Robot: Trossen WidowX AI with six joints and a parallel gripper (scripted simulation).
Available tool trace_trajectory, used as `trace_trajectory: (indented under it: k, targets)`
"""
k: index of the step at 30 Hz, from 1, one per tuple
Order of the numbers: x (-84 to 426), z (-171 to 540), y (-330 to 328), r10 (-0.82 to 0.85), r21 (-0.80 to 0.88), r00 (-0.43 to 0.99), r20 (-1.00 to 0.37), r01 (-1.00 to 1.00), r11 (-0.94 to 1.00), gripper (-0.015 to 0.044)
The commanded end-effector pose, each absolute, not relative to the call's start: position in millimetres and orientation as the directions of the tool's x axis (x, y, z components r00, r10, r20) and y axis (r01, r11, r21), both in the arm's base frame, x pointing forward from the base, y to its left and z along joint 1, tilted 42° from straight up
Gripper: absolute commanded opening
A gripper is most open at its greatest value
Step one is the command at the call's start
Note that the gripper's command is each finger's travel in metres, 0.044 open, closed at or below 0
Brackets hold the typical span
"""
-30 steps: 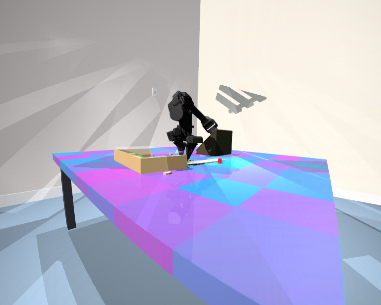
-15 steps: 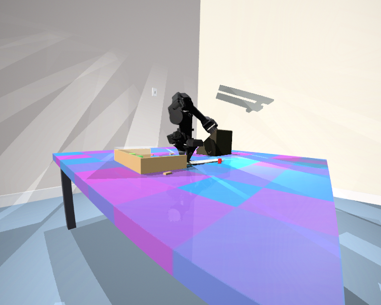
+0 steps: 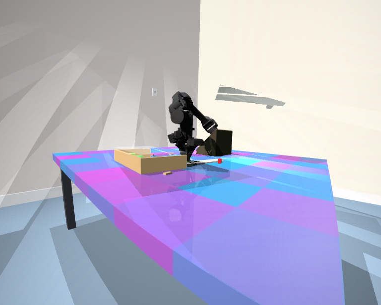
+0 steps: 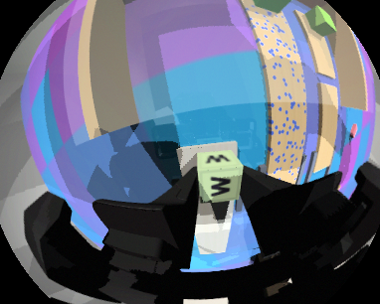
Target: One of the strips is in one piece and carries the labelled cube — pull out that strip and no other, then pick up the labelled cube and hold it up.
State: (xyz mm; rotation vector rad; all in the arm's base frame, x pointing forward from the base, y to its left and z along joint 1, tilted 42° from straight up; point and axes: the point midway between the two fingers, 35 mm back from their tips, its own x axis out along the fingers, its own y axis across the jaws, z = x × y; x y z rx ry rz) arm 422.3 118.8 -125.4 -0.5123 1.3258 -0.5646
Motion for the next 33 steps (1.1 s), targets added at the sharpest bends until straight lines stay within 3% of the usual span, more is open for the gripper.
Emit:
trace_trajectory:
  k: [1,33]
  targets:
    - [412.1,-117.1,122.3,-0.644,-0.638,0.152,-0.75,0.091,0.764,0.0]
    - [327.3,-83.0,110.2,-0.647,-0.642,0.148,-0.748,0.085,0.762,0.0]
